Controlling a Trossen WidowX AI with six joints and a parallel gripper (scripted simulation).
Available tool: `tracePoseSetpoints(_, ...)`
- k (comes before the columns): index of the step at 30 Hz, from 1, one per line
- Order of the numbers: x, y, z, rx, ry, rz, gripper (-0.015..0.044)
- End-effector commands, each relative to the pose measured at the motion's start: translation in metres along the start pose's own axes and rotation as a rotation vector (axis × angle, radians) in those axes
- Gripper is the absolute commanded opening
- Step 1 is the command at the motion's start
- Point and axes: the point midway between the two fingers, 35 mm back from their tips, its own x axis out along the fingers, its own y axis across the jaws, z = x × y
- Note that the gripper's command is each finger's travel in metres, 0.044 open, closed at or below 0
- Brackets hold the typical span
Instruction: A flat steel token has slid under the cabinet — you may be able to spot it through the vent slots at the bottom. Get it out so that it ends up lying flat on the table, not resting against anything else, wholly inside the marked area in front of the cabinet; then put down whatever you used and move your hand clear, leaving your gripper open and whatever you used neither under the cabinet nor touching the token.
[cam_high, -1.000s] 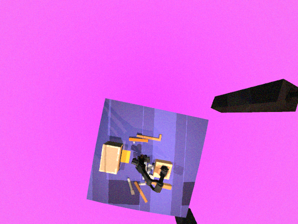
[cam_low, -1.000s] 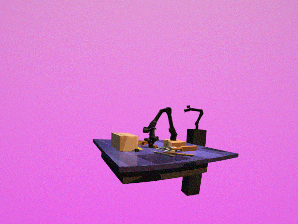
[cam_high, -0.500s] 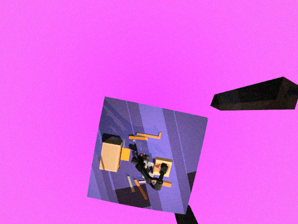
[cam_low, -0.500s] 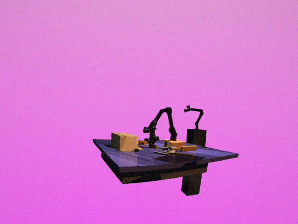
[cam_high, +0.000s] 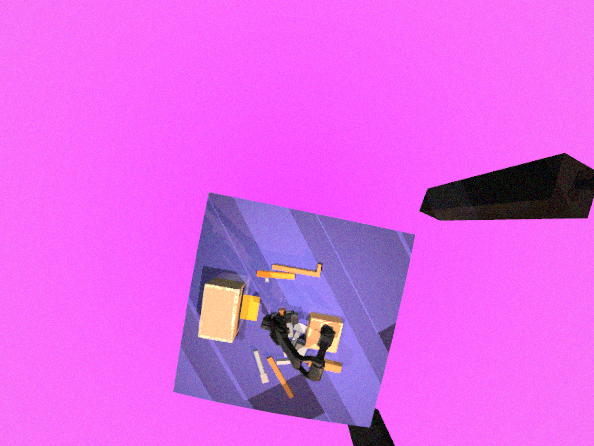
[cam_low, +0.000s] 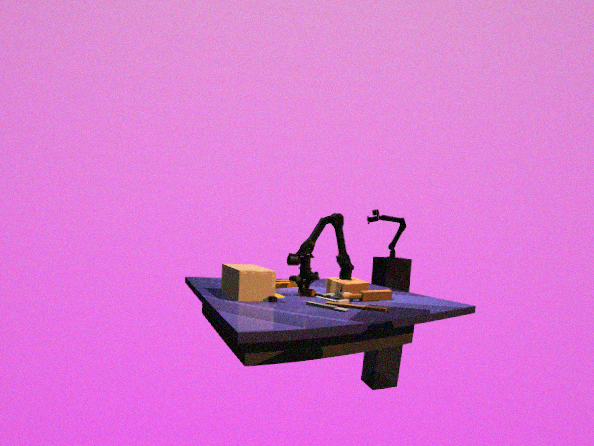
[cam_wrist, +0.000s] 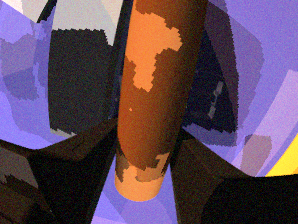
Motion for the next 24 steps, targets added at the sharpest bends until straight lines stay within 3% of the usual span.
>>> tracePoseSetpoints(1, -0.003, -0.002, 0.004, 0.003, 0.000, -0.010, 0.0000)
tracePoseSetpoints(24, -0.003, -0.002, 0.029, 0.003, -0.002, -0.010, 0.0000)
